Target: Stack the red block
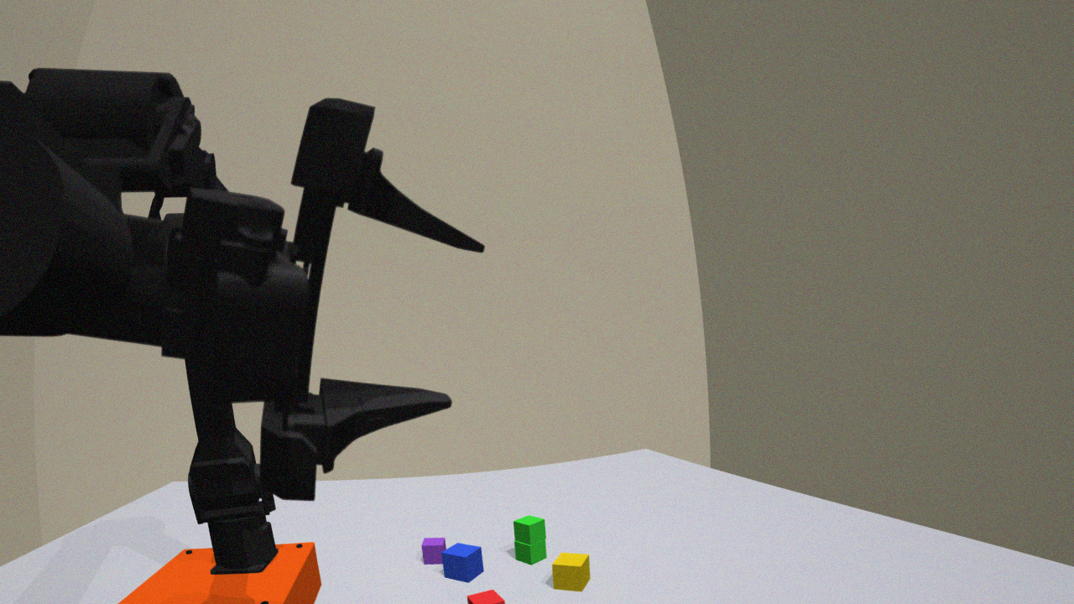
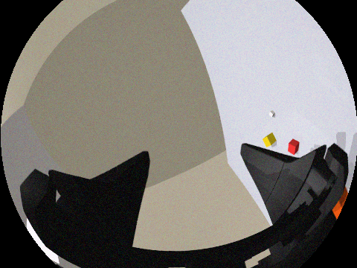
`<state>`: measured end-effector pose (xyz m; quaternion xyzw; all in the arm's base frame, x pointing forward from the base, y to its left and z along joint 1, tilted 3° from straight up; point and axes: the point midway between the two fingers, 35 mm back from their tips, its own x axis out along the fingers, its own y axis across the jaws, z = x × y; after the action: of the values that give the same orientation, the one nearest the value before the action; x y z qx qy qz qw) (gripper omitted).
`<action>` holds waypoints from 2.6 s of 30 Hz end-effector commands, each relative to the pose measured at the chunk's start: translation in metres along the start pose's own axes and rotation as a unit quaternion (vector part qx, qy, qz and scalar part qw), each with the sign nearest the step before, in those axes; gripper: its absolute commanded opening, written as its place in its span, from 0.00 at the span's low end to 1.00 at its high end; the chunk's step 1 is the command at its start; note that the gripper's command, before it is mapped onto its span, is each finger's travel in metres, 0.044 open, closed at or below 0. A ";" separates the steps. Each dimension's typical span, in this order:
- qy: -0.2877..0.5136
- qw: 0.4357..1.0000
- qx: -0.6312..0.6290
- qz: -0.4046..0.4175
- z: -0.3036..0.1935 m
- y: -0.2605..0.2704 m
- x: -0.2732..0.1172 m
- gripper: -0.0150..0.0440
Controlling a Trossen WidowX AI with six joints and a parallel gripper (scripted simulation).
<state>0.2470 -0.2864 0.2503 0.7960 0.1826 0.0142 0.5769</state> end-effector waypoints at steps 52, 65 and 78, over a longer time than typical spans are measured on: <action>0.361 0.451 -0.614 -0.538 -0.131 -0.226 0.142 1.00; 0.361 0.451 -0.614 -0.538 -0.115 -0.268 0.148 1.00; 0.361 0.451 -0.614 -0.538 -0.108 -0.286 0.151 1.00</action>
<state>0.2858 -0.0639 -0.0006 -0.0972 0.7085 0.0954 0.6924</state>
